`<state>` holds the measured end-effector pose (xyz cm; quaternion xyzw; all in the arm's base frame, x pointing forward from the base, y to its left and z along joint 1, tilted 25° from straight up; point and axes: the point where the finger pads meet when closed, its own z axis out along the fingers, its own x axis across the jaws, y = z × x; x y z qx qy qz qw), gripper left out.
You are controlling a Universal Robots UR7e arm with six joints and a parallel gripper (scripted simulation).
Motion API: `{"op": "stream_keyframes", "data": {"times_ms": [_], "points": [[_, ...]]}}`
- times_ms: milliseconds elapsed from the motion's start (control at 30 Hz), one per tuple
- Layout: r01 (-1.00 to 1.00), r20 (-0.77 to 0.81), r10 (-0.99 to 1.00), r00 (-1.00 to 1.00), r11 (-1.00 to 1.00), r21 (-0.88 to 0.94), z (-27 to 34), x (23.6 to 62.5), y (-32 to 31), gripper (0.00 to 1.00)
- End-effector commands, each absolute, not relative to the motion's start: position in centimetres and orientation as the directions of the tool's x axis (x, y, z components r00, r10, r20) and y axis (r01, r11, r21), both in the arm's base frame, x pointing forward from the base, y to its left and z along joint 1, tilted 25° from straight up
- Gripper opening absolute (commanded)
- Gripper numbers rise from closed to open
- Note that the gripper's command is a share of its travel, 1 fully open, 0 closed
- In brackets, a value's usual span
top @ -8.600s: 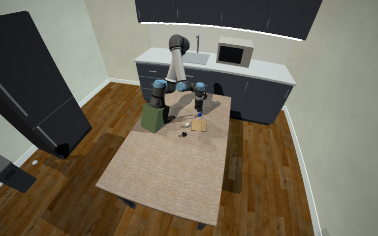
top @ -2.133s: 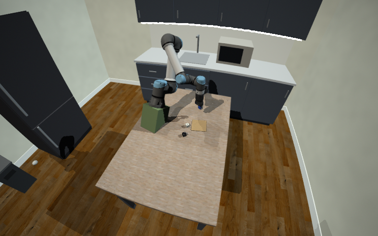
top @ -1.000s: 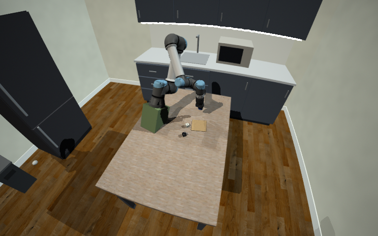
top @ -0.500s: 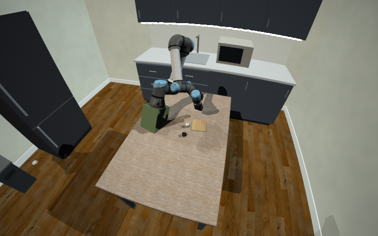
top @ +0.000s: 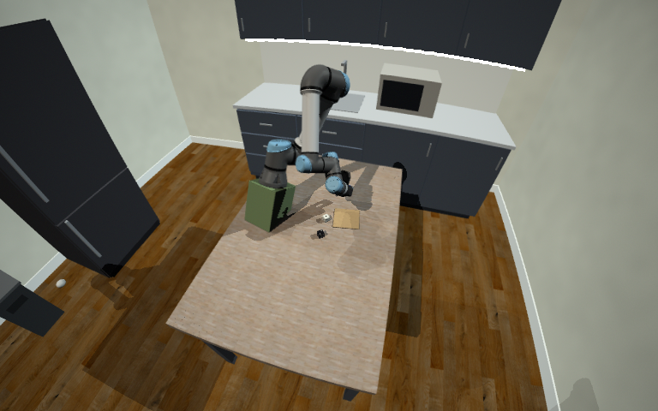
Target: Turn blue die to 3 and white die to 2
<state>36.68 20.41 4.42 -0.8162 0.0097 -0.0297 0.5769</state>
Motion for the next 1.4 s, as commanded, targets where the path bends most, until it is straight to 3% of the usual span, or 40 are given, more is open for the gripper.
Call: {"op": "stream_keyframes", "data": {"times_ms": [0,967,1367], "points": [[0.033,0.046,-0.068,0.997,-0.182,-0.983,4.5,36.9,20.3,0.57],[0.041,0.045,-0.059,0.997,-0.060,-0.997,4.3,36.9,20.4,0.57],[0.042,0.045,-0.053,0.998,-0.050,-0.998,1.5,37.0,21.6,0.57]]}}
